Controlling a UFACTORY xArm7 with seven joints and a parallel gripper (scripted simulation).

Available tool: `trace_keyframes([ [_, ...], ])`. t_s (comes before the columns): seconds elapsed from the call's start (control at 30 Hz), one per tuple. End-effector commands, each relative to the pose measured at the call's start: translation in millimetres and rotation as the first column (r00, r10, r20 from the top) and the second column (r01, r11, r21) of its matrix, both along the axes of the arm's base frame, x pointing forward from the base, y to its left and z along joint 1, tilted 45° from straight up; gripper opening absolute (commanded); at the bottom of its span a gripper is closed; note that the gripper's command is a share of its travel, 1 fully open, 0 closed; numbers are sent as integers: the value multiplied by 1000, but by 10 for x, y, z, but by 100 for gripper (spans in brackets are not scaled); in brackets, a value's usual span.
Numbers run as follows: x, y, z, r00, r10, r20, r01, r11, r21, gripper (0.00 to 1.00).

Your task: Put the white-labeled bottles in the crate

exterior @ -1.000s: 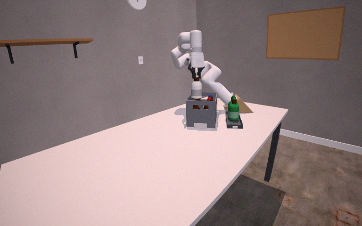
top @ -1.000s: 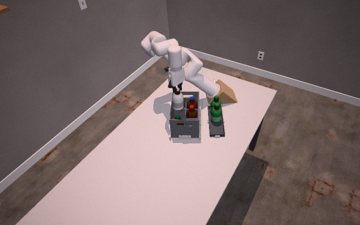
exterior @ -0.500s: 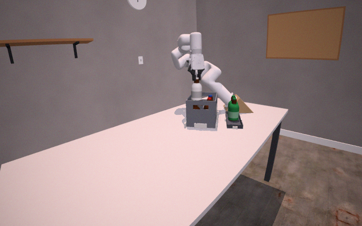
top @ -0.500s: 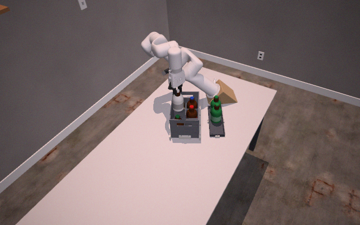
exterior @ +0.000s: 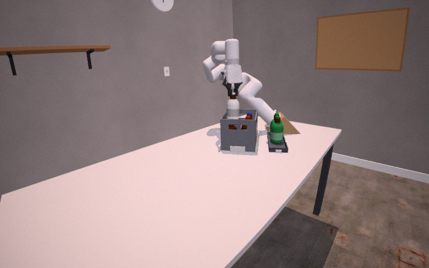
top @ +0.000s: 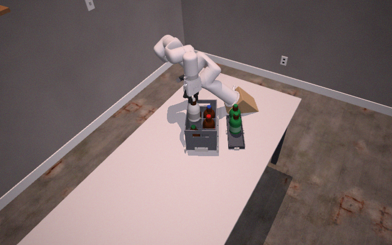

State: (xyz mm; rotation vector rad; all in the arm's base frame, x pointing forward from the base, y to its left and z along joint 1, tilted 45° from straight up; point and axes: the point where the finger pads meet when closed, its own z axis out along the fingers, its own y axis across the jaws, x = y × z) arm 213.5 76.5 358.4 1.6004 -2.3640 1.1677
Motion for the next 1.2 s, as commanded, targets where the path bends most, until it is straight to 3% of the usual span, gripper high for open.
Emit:
trace_keyframes([
  [0.0,0,10,9,1000,2,2,-2,1000,1,0],
  [1.17,52,-80,-95,1000,2,2,-2,1000,1,0],
])
